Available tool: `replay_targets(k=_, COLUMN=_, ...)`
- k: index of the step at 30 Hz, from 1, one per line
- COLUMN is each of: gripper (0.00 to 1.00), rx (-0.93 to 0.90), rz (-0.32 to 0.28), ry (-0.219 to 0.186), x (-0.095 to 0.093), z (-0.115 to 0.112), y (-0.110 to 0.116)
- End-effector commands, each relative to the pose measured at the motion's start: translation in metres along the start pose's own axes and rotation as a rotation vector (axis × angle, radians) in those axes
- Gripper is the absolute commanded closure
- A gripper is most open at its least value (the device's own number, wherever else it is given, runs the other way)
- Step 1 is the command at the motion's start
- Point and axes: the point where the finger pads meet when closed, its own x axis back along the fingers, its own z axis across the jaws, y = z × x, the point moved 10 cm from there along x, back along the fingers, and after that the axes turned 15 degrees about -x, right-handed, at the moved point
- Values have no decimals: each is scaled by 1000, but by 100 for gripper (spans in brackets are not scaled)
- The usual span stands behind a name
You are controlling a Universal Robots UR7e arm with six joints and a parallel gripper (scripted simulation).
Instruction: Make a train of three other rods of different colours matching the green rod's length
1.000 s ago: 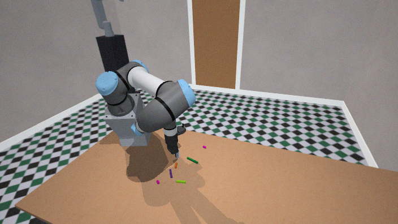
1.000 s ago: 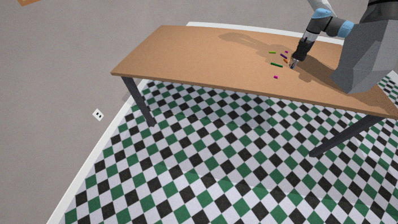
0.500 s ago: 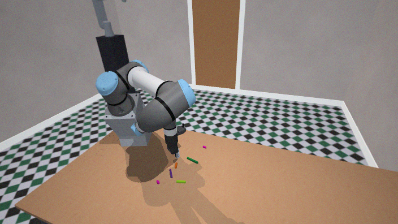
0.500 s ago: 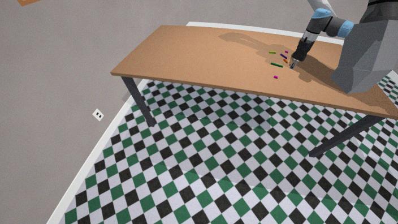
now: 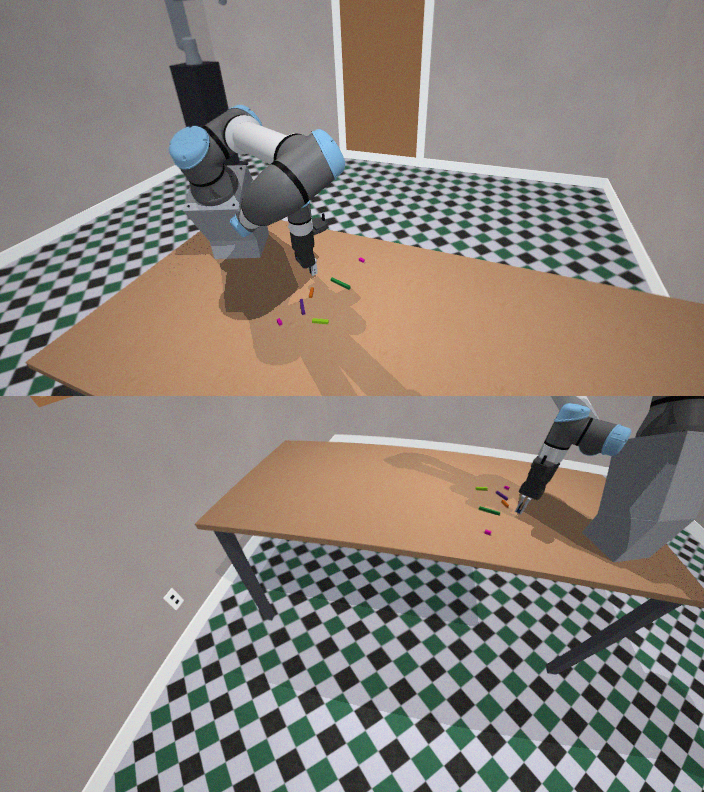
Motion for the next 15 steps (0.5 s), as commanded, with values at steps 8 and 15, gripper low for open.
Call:
replay_targets(k=8, gripper=76, rx=0, rz=1, ry=1, x=48, z=0, y=0)
replay_targets(k=15, gripper=76, rx=0, rz=1, ry=1, x=69, z=0, y=0)
